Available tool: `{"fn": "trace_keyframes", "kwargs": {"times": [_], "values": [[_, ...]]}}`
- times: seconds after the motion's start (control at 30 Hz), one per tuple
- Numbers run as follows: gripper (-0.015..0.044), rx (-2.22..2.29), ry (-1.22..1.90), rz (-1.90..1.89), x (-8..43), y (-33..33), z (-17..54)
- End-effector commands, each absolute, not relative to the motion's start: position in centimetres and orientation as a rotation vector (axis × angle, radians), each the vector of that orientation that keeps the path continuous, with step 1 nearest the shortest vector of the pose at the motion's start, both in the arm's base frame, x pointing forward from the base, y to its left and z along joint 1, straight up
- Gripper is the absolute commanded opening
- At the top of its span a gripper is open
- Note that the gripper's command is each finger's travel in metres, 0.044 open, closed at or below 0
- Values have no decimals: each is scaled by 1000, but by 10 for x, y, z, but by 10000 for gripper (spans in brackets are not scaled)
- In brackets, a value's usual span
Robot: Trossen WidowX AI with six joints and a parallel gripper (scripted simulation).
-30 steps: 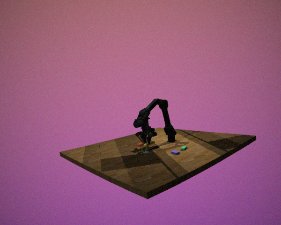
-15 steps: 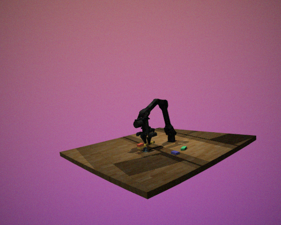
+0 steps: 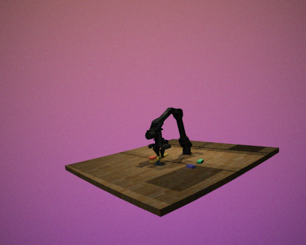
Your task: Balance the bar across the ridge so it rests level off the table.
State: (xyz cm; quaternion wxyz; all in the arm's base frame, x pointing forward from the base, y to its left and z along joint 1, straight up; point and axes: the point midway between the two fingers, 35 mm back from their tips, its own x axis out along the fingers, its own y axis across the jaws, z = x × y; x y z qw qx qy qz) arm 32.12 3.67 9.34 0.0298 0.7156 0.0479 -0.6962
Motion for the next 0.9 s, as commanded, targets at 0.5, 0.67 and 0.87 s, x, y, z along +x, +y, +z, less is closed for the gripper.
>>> {"fn": "trace_keyframes", "kwargs": {"times": [0.5, 0.67, 0.87], "values": [[0, 2213, 144, -2150, 321, 37, 92], [0, 2213, 144, -2150, 321, 37, 91], [0, 2213, 144, -2150, 321, 37, 91]]}}
